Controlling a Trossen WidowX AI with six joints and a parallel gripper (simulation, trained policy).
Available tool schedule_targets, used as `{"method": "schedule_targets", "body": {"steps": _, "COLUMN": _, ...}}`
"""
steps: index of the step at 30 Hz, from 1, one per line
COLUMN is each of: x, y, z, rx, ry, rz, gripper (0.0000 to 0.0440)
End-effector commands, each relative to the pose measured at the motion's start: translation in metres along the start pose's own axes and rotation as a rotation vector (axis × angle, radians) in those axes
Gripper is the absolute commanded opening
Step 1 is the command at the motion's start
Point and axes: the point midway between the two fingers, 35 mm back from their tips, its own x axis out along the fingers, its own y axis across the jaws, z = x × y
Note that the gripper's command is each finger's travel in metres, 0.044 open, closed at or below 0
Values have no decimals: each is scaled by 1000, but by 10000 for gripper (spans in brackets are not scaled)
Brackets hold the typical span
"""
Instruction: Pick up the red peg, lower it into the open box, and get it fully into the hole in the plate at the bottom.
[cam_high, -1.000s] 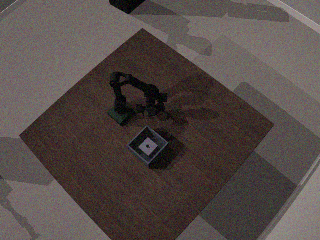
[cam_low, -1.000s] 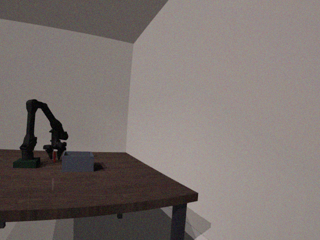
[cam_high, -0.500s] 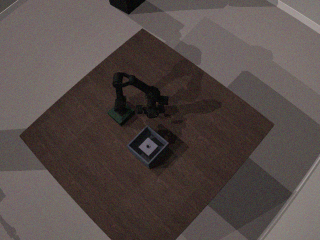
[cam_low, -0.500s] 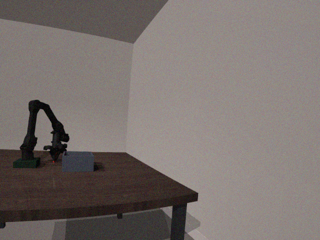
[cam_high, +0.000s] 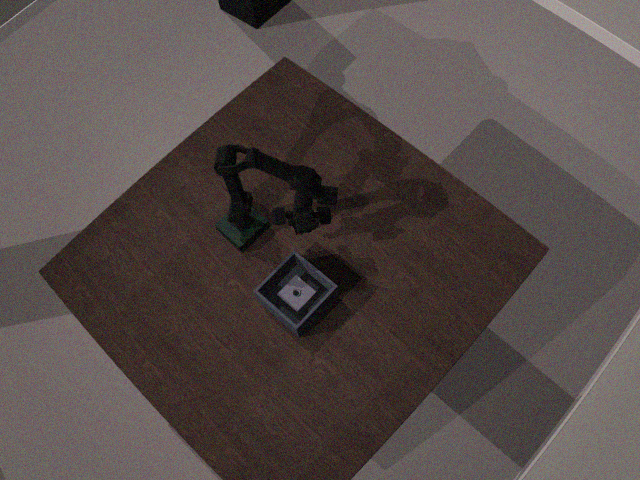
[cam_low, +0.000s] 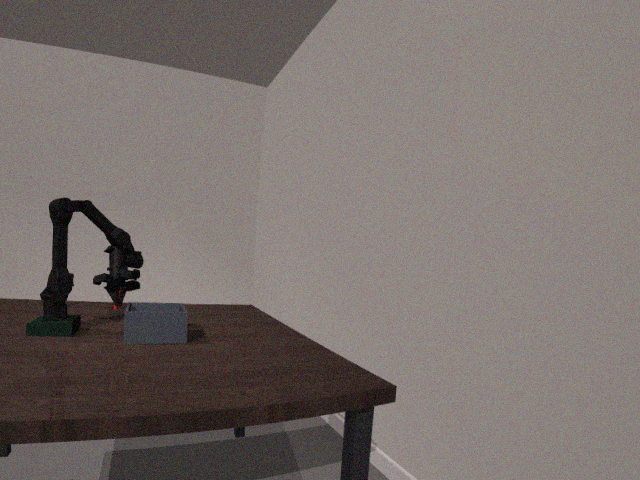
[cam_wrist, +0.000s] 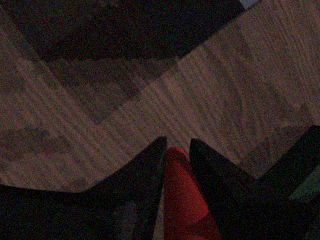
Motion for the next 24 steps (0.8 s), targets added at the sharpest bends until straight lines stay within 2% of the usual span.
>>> {"method": "schedule_targets", "body": {"steps": 1, "x": -15, "y": -2, "z": 15, "rx": 26, "ry": -29, "rz": 11, "gripper": 0}}
{"method": "schedule_targets", "body": {"steps": 12, "x": -32, "y": -11, "z": 66, "rx": 168, "ry": -83, "rz": 21, "gripper": 0}}
{"method": "schedule_targets", "body": {"steps": 24, "x": -24, "y": -23, "z": 123, "rx": 296, "ry": -111, "rz": 22, "gripper": 0}}
